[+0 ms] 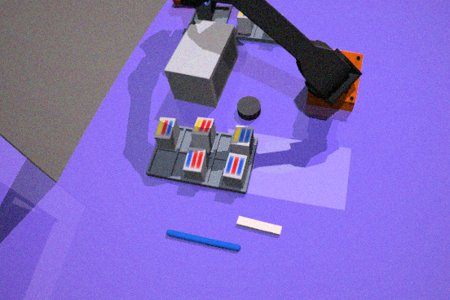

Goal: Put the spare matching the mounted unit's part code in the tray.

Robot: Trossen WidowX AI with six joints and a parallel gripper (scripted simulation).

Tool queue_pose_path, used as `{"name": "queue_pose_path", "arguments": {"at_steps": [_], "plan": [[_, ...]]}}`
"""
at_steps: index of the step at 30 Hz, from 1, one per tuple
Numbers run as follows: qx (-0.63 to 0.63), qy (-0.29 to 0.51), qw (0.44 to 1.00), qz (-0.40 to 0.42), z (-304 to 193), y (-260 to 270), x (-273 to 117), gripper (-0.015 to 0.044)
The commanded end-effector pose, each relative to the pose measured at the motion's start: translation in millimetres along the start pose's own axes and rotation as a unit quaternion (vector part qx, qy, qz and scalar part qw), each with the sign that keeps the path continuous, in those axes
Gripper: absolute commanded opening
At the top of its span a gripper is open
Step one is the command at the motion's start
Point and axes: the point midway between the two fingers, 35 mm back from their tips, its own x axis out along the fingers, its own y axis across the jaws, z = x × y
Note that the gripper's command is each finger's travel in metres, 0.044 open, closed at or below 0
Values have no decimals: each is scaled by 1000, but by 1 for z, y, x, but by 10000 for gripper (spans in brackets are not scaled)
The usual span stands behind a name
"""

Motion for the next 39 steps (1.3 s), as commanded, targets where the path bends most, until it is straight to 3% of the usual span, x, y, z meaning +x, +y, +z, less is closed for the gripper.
{"name": "queue_pose_path", "arguments": {"at_steps": [1, 16, 33, 39], "plan": [[4, -3, 1000, -1, 1, 1, 3, 0], [3, -3, 1000, -1, 3, 3, 14, 0], [0, -1, 1000, 0, 1, 2, 9, 440], [3, 0, 1000, 0, -1, 0, -73, 440]]}}
